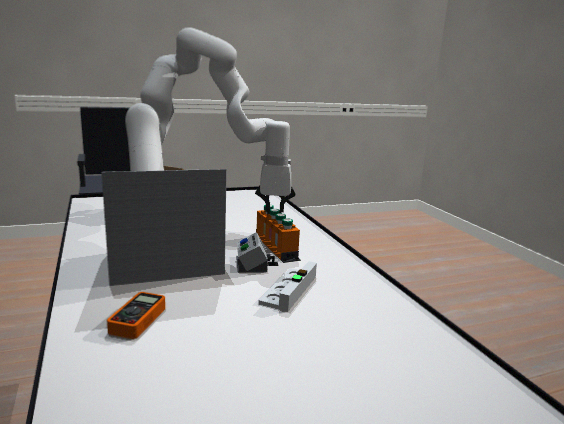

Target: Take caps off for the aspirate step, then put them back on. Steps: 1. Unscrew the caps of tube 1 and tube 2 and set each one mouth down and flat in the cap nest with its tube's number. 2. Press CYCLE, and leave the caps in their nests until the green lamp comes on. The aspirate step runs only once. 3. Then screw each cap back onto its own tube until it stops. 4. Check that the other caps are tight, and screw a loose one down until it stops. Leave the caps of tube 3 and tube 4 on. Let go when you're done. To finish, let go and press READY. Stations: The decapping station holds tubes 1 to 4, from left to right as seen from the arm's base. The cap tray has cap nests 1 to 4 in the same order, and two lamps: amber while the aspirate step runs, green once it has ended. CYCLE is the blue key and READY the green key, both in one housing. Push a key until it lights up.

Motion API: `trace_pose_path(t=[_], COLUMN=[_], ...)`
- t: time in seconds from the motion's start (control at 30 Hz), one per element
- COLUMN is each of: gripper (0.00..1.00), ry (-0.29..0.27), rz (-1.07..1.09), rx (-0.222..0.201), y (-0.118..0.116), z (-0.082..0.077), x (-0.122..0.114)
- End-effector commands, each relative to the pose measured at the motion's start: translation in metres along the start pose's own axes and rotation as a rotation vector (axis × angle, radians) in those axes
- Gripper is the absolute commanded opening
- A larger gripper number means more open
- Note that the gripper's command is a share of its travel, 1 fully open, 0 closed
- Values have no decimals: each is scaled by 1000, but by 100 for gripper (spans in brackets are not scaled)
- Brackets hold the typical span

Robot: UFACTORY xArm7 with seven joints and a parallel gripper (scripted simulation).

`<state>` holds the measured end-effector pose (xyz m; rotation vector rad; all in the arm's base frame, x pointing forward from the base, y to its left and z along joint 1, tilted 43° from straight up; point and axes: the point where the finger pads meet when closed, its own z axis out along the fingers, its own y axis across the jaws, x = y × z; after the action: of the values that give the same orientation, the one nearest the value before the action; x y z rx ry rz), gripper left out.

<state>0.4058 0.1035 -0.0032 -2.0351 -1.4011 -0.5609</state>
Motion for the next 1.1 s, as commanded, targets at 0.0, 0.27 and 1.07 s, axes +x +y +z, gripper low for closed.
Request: trace_pose_path(t=[0.0,0.27,1.07], gripper=[0,46,46], ry=[-7,-7,-7], rz=[24,24,24], rx=[4,4,4], y=[2,2,2], z=[-2,-2,-48], x=[0,0,0])
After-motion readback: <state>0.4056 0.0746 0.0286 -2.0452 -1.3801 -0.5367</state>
